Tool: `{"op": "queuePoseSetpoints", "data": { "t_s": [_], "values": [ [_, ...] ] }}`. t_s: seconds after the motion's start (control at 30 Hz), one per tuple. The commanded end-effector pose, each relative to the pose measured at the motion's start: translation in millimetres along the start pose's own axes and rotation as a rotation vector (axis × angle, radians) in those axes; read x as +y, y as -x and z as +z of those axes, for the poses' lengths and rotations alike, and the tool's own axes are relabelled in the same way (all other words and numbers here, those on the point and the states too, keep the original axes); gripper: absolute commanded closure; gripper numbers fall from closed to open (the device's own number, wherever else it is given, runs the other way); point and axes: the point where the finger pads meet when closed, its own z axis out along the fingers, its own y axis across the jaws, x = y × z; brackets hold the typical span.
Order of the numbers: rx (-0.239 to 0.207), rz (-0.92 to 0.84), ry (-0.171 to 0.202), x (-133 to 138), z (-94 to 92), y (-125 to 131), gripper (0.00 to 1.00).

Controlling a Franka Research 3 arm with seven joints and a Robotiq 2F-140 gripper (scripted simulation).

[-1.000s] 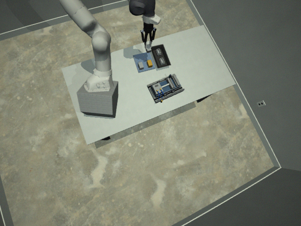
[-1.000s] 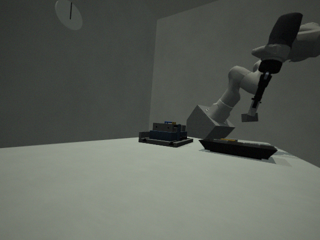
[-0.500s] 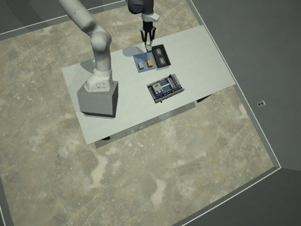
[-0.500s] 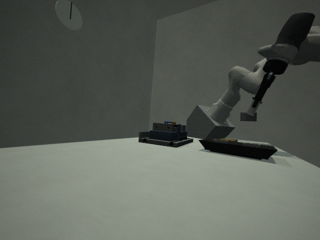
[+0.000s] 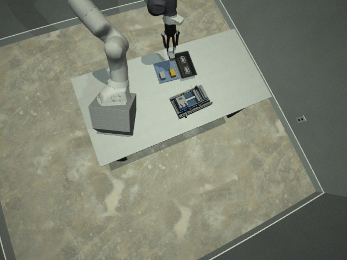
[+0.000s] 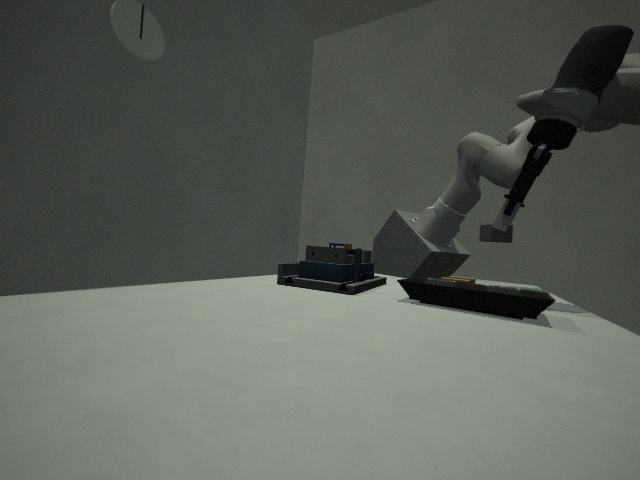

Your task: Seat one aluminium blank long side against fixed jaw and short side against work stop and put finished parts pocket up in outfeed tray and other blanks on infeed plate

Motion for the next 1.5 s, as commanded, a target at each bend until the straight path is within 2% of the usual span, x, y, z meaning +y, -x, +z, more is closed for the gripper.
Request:
{"op": "queuePoseSetpoints", "data": {
  "t_s": [0.0,1.03,1.47],
  "values": [
    [0.002,0.009,-0.003,-0.9,-1.5,0.5,1.0],
    [0.002,0.009,-0.003,-1.0,-1.4,0.8,1.0],
    [0.003,0.01,-0.003,-2.0,-0.2,10.5,1.0]
  ]
}}
